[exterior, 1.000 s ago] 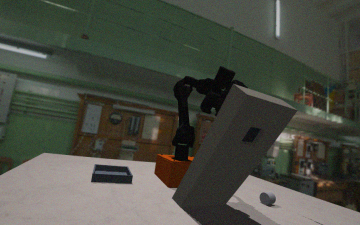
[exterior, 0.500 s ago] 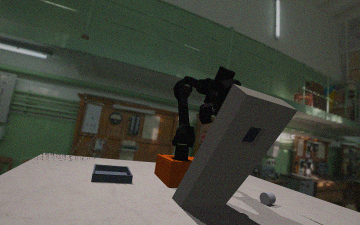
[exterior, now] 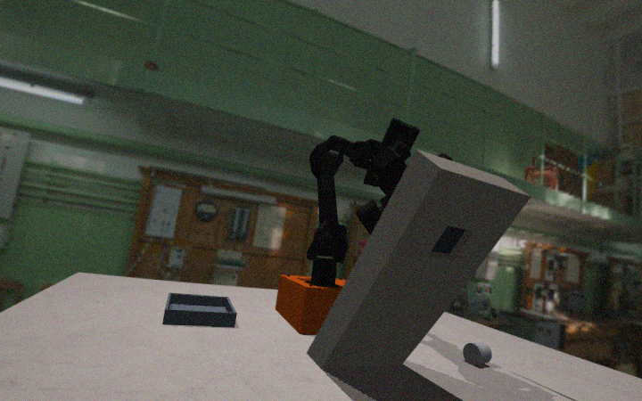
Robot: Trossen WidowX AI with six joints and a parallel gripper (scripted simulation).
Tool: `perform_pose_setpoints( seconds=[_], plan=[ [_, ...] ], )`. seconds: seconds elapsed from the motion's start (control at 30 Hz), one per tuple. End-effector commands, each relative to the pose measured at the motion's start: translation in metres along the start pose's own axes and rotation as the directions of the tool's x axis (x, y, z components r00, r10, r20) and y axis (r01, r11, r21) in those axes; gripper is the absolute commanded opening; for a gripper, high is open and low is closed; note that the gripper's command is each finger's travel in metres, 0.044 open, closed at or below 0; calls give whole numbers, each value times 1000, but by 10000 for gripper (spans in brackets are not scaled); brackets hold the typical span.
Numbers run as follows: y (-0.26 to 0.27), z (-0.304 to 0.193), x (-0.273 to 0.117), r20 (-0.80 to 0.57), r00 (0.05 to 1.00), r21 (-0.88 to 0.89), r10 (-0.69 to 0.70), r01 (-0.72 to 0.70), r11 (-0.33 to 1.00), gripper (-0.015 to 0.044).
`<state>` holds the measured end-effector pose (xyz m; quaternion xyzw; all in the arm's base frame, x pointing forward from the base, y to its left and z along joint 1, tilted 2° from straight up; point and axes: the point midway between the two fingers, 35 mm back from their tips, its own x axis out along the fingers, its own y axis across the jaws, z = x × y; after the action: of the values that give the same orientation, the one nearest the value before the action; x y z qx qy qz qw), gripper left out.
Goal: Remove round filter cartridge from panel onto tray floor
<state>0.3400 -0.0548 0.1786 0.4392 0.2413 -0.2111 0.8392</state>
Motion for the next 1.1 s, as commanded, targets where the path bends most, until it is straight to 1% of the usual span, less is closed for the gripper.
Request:
perform_pose_setpoints(
  seconds=[0.0,0.27,0.43,0.93,1.07],
  plan=[
    [1,0,3,-3,1000,164,4,-3,986,0],
    [1,0,3,-3,1000,416,4,-2,909,0],
    [1,0,0,-3,1000,369,4,-2,930,0],
    [1,0,-69,-5,1000,298,0,1,955,0],
    [0,-1,-72,-6,1000,295,0,1,956,0]
  ],
)
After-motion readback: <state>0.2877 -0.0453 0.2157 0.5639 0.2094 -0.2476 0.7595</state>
